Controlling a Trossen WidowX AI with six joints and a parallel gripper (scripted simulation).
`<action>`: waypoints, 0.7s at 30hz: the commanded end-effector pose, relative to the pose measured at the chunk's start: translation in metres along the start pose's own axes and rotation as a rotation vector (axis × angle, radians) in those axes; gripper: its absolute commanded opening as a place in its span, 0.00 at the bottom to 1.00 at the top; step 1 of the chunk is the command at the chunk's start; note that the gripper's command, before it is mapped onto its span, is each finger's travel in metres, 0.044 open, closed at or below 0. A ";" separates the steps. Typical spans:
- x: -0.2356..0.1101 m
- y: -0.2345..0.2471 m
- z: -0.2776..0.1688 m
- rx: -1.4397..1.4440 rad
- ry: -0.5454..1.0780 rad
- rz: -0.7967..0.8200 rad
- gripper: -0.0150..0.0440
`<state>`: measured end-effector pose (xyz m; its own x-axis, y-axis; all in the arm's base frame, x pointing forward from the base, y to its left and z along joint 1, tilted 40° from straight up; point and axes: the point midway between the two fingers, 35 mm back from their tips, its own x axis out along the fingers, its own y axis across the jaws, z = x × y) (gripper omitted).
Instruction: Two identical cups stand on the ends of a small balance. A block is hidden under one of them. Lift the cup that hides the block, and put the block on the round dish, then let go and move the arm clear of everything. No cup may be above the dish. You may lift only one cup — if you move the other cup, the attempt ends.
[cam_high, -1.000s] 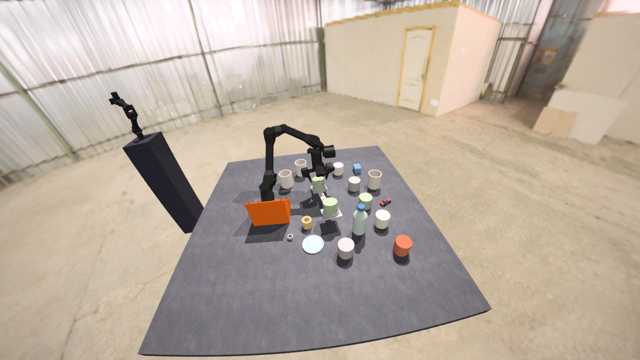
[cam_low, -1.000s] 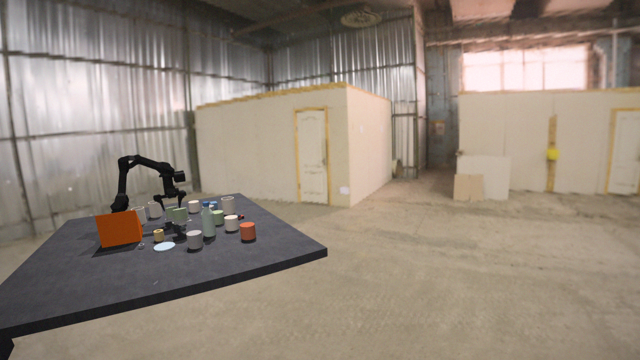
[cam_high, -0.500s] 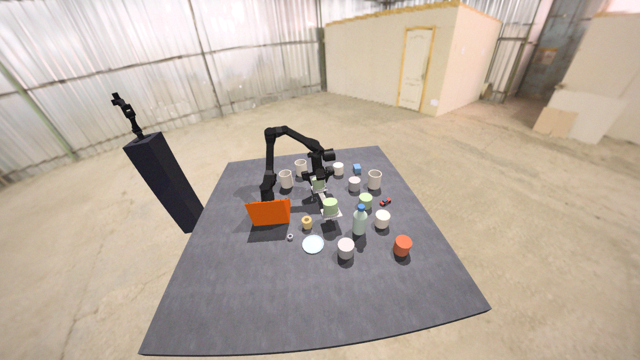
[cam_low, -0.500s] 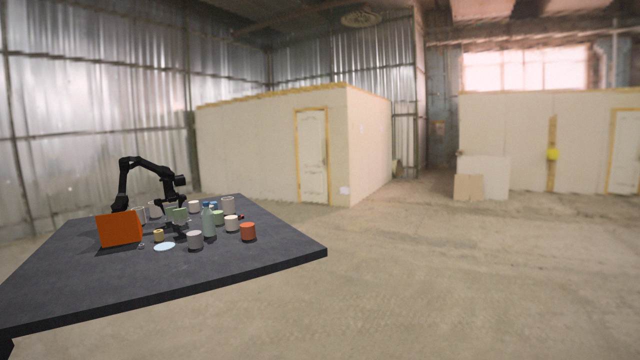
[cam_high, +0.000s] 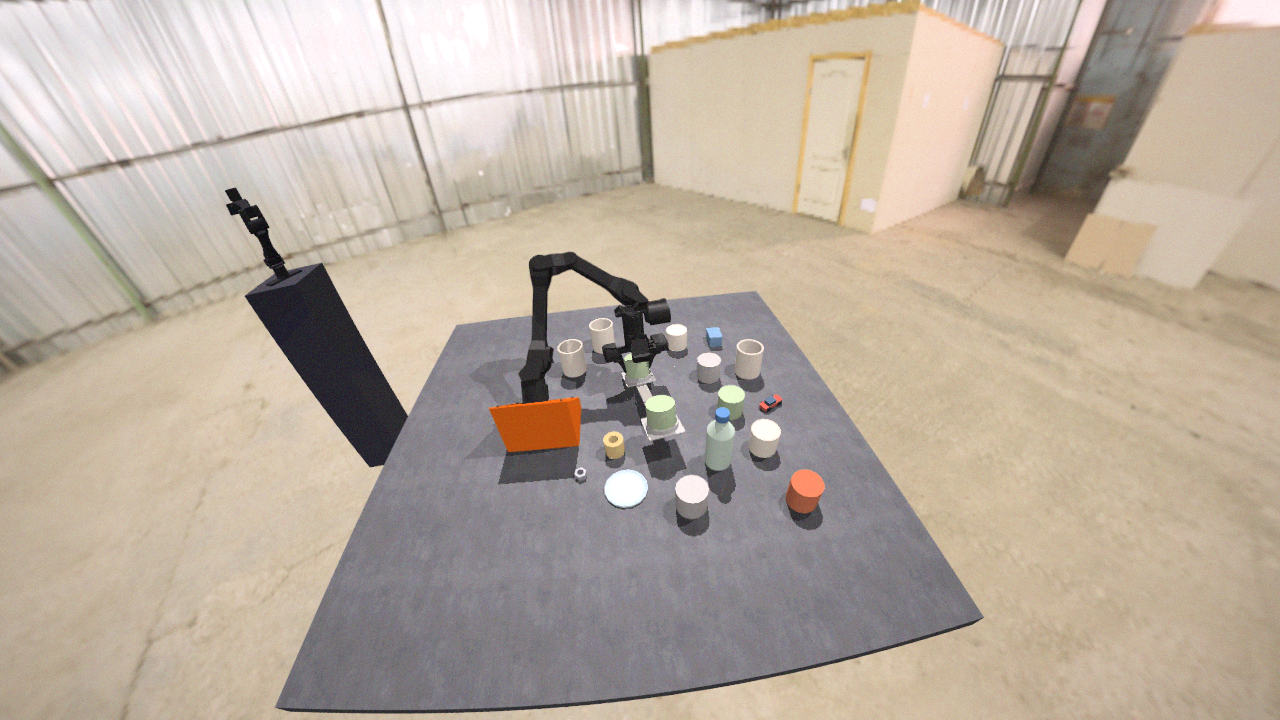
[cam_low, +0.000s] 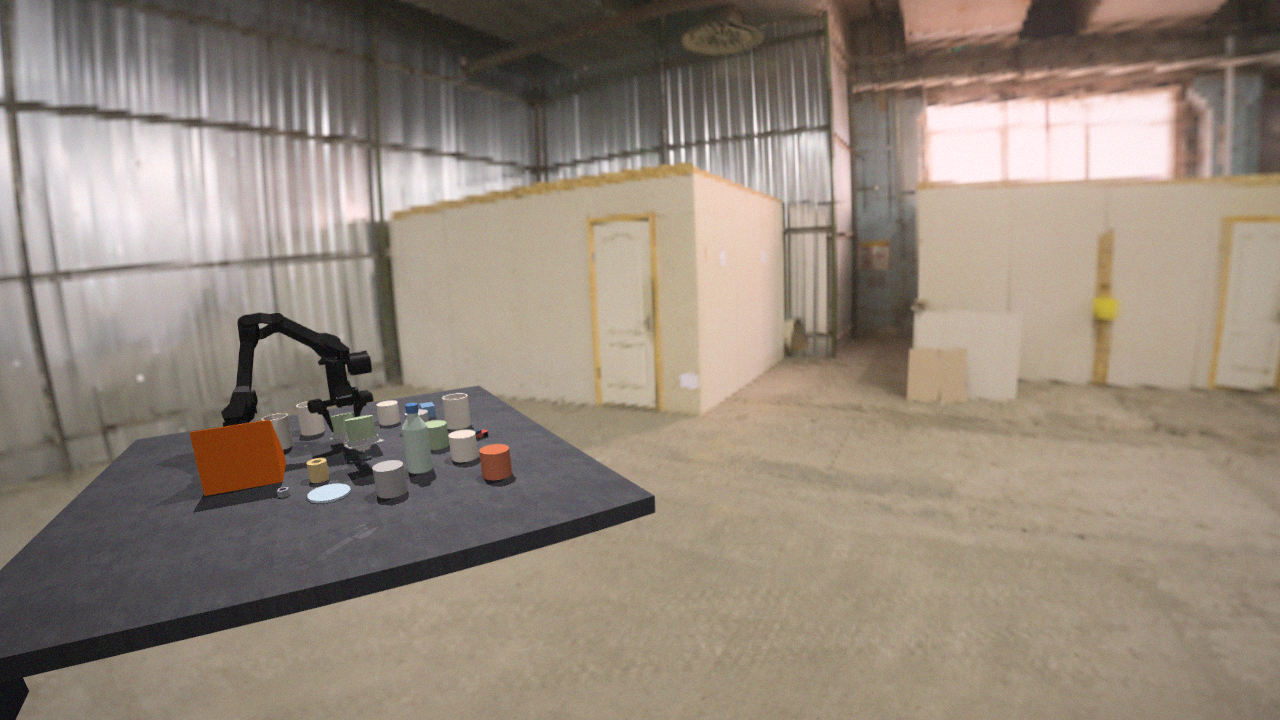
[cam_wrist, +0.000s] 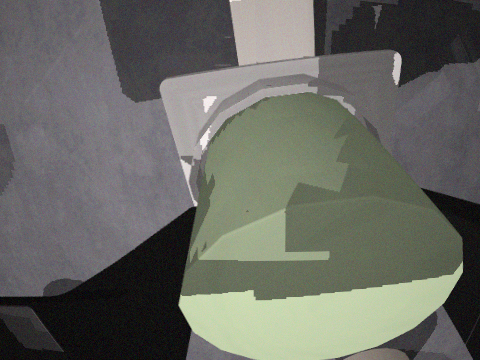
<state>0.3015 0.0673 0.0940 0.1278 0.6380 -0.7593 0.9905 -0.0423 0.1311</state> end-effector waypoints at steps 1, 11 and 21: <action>0.000 0.000 0.001 0.005 -0.003 -0.001 0.64; -0.011 0.003 0.002 0.005 -0.006 -0.001 0.25; -0.023 0.005 0.003 0.005 -0.010 -0.001 0.25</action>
<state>0.3013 0.0547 0.1071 0.1198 0.6369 -0.7616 0.9919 -0.0452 0.1183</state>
